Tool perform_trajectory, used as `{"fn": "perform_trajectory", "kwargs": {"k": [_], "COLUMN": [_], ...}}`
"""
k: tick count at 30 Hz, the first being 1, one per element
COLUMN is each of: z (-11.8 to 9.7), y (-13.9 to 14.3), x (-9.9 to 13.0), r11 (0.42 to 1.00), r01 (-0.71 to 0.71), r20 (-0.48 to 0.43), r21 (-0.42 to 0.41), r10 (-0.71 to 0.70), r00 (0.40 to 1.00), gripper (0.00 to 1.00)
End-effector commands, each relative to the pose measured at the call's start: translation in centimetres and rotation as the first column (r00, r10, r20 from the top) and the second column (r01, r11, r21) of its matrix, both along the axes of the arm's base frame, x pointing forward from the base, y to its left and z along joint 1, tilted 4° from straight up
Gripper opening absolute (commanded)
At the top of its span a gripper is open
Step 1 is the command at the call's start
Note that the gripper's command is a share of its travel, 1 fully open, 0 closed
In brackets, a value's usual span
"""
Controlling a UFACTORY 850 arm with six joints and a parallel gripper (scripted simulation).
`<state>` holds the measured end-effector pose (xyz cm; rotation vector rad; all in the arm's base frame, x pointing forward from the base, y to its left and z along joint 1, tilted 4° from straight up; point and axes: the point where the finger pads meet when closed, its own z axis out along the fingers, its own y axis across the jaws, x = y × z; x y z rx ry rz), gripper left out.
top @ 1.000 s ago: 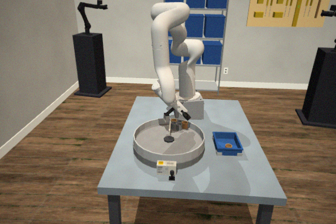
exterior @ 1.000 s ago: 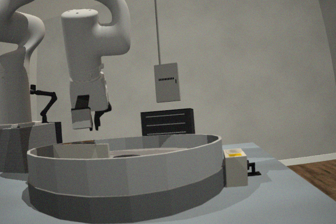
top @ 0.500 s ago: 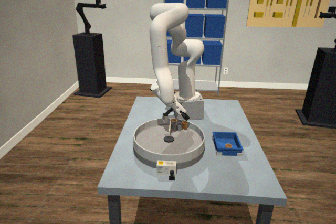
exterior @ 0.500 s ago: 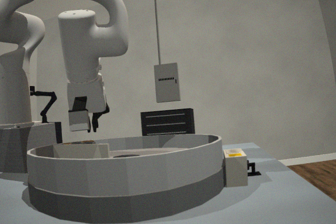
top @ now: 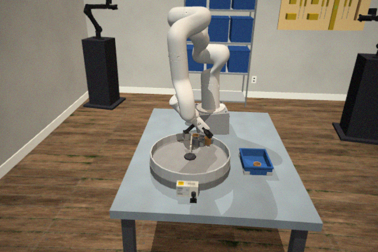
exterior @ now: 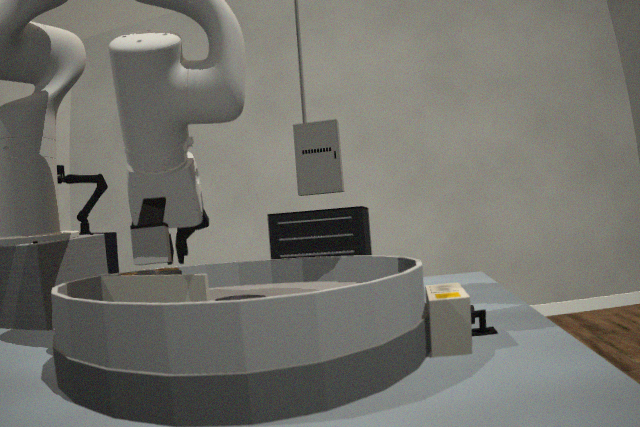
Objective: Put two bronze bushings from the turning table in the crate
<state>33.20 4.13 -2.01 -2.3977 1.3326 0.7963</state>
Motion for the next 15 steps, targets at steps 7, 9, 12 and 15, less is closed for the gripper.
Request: {"fn": "perform_trajectory", "kwargs": {"k": [7, 9, 12, 15], "z": [-0.17, -0.22, -0.23, -0.23], "y": [0.01, 0.01, 0.01, 0.01], "x": [0.06, 0.06, 0.06, 0.06], "r11": [1.0, 1.0, 1.0, 1.0], "r01": [0.0, 0.0, 0.0, 0.0], "r20": [0.001, 0.001, 0.001, 0.001], "r21": [0.0, 0.0, 0.0, 0.0], "r10": [0.0, 0.0, 0.0, 0.0], "r00": [1.0, 1.0, 1.0, 1.0], "gripper": [0.1, 0.1, 0.1, 0.1]}}
